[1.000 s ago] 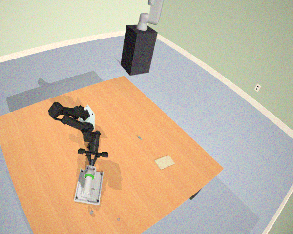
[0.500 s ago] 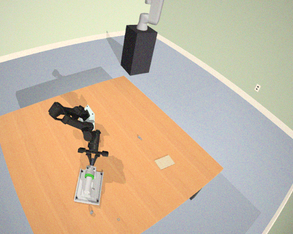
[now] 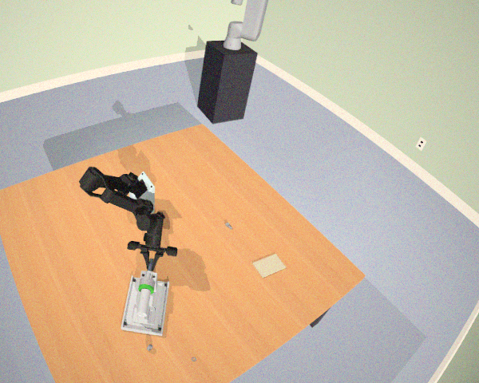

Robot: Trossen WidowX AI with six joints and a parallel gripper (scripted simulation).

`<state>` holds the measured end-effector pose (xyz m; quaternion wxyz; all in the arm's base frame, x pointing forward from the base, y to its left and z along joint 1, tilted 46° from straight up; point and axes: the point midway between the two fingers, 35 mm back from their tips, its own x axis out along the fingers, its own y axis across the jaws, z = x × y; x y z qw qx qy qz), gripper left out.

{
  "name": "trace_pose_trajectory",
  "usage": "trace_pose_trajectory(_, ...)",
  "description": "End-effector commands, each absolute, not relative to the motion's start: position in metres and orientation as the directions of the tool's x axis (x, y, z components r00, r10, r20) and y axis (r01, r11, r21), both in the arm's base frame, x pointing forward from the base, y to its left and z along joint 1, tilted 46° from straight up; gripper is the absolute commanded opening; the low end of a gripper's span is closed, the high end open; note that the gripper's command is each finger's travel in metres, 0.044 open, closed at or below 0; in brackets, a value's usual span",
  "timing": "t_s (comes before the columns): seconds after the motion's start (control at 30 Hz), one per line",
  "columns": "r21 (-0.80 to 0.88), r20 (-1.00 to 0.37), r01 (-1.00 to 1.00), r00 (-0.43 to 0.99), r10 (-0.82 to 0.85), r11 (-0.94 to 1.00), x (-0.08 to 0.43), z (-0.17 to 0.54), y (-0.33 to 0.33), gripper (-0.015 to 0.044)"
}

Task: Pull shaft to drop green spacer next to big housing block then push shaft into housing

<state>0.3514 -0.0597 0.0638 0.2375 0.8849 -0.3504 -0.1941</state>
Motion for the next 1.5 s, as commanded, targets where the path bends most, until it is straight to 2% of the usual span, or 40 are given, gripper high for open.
trace_pose_trajectory(0.0,0.555,-0.178,-0.528,0.678,-0.713,-0.642,0.3495,0.0627,-0.0592,0.0000)
trace_pose_trajectory(1.47,0.555,-0.179,-0.528,0.678,-0.713,-0.642,0.3460,0.0607,-0.0579,0.0000)
